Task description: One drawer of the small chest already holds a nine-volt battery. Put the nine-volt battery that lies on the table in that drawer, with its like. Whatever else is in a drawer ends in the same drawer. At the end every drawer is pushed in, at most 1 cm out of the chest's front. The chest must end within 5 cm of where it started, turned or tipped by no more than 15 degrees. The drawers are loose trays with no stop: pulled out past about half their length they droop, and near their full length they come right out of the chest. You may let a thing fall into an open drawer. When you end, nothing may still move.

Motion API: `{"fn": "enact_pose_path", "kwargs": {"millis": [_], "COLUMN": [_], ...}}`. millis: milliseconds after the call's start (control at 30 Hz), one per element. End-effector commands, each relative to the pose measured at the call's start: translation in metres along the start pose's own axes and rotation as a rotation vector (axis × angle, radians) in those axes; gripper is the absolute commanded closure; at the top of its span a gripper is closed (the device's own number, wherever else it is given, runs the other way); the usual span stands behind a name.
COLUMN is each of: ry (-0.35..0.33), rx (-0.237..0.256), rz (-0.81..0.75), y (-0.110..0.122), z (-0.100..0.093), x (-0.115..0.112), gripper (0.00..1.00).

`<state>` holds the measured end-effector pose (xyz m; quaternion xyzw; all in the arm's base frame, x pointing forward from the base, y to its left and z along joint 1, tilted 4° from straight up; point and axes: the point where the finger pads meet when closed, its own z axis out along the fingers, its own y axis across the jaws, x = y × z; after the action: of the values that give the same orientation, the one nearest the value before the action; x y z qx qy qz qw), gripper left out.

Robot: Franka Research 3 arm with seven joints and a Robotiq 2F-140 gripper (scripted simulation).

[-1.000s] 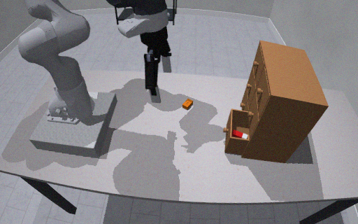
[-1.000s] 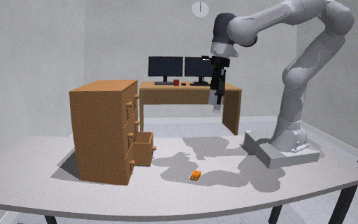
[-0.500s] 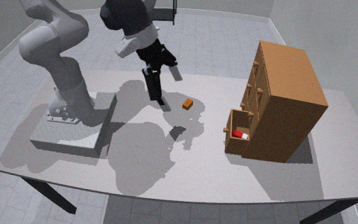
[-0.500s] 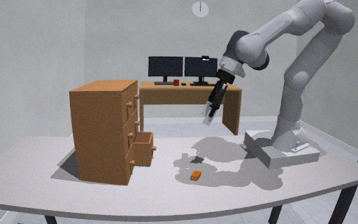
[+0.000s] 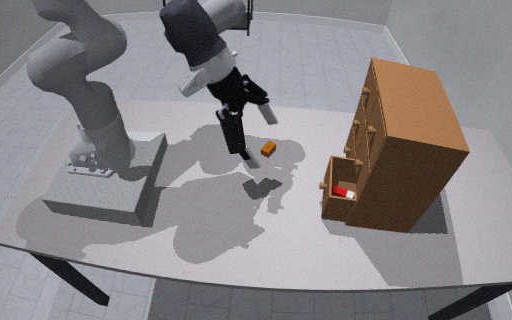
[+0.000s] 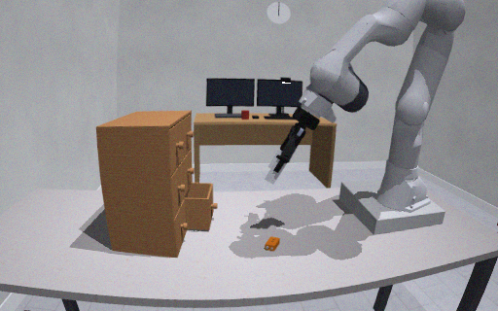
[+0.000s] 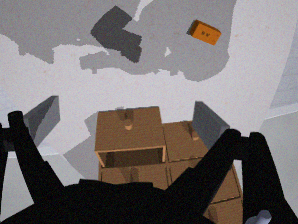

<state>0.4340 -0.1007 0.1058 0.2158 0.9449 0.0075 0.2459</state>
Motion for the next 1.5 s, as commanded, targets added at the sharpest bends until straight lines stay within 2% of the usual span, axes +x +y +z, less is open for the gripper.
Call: {"fn": "enact_pose_path", "kwargs": {"millis": [0, 267, 500, 533, 1467], "ry": [-0.241, -0.265, -0.271, -0.272, -0.321], "rx": [-0.031, -0.026, -0.023, -0.023, -0.04], "rz": [-0.134, -0.107, -0.104, -0.105, -0.12], "y": [-0.013, -0.012, -0.012, -0.012, -0.012], "z": [0.005, 0.018, 0.021, 0.021, 0.024], "x": [-0.015, -0.018, -0.019, -0.019, -0.02], "gripper": [0.0, 0.0, 0.0, 1.0, 1.0]}}
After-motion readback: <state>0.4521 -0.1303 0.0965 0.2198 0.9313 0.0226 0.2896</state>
